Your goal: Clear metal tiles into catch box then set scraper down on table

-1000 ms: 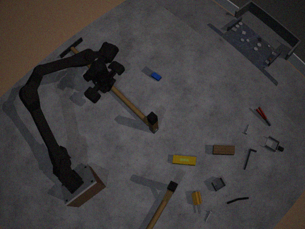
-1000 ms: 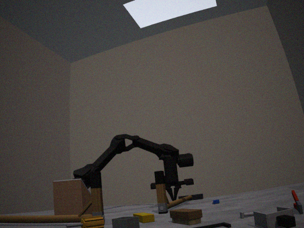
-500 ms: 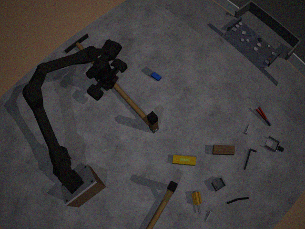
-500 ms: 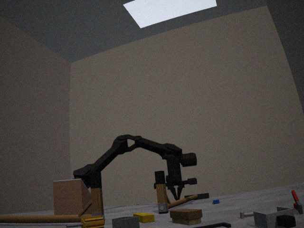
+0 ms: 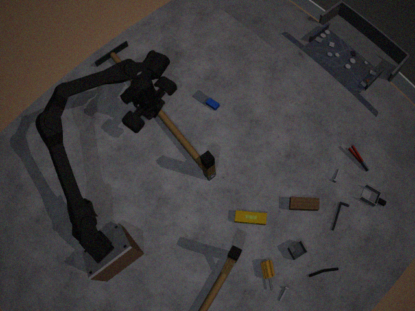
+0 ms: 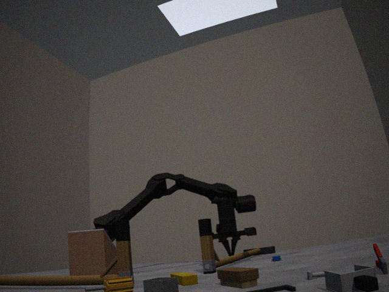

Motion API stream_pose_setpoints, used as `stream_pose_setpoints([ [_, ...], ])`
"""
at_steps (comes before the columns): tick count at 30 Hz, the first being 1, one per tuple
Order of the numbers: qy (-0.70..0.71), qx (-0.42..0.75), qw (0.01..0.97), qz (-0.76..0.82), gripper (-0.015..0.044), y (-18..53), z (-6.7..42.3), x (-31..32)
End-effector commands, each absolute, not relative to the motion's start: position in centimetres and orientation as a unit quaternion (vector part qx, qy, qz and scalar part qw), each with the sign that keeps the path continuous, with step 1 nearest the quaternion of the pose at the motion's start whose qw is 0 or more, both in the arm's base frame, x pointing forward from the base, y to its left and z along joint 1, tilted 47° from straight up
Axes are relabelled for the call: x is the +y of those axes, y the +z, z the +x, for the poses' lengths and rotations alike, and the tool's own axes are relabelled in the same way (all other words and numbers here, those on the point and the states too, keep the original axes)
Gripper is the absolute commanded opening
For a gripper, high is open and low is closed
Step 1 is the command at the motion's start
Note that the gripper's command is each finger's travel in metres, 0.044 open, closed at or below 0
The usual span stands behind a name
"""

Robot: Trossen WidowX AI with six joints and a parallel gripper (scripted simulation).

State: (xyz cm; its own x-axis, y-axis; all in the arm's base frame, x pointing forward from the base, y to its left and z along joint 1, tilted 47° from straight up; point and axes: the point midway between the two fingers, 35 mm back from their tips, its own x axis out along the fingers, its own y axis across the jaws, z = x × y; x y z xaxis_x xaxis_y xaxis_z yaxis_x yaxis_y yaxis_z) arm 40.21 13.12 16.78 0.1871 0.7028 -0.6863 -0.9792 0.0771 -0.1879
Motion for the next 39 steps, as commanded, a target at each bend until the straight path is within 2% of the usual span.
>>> stream_pose_setpoints([
  [1,0.600,0.217,0.701,-0.319,0.0000,16.8,40.2,13.1],
  [31,0.599,0.219,0.701,-0.319,0.0000,23.5,38.3,6.0],
  [39,0.576,0.255,0.726,-0.275,0.0000,25.7,35.3,4.1],
])
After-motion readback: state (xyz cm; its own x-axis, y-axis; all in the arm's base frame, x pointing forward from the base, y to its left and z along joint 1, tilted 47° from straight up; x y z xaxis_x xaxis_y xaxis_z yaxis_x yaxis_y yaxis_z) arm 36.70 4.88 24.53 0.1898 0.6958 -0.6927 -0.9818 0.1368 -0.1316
